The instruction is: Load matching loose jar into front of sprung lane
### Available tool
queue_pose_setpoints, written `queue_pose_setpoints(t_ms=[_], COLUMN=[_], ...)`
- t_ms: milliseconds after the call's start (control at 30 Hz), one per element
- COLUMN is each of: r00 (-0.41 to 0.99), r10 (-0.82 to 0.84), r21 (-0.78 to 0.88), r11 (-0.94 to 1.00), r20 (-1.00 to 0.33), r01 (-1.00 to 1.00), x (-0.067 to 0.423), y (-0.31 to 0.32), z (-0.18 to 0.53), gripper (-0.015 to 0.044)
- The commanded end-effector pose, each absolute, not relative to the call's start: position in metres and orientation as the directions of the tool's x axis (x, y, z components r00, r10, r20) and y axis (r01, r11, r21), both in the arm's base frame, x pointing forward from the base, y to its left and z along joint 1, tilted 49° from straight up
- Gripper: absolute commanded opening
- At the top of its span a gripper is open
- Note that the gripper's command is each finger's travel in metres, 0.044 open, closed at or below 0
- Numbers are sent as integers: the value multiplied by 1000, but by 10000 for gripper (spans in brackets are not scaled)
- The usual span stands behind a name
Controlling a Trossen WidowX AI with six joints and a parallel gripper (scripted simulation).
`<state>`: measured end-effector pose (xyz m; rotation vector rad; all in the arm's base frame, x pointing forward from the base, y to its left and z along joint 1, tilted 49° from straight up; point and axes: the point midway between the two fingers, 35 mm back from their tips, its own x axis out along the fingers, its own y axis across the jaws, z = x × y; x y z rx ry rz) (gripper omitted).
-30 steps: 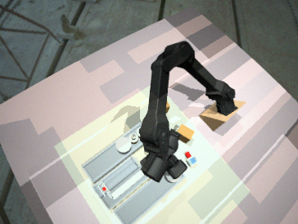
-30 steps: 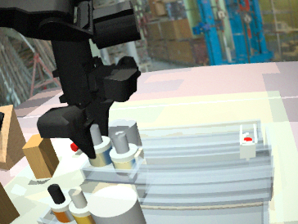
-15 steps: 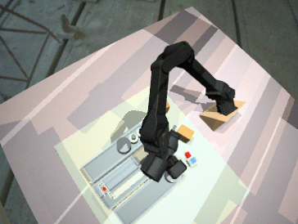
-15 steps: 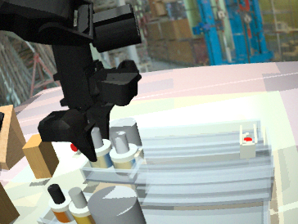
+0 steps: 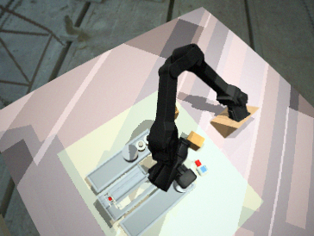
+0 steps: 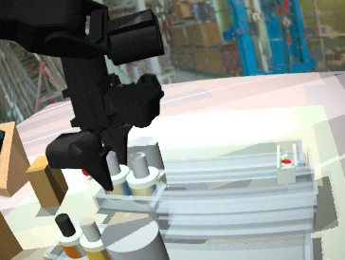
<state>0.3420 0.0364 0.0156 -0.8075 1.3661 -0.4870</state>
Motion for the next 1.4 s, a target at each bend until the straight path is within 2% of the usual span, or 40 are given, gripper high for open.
queue_pose_setpoints(t_ms=[0, 1367], r00=[180, 180], r10=[-730, -730], r21=[-751, -752], r11=[646, 645], r20=[-660, -659], r01=[-136, -137], x=[345, 339], y=[35, 32], z=[15, 13], gripper=[0, 0])
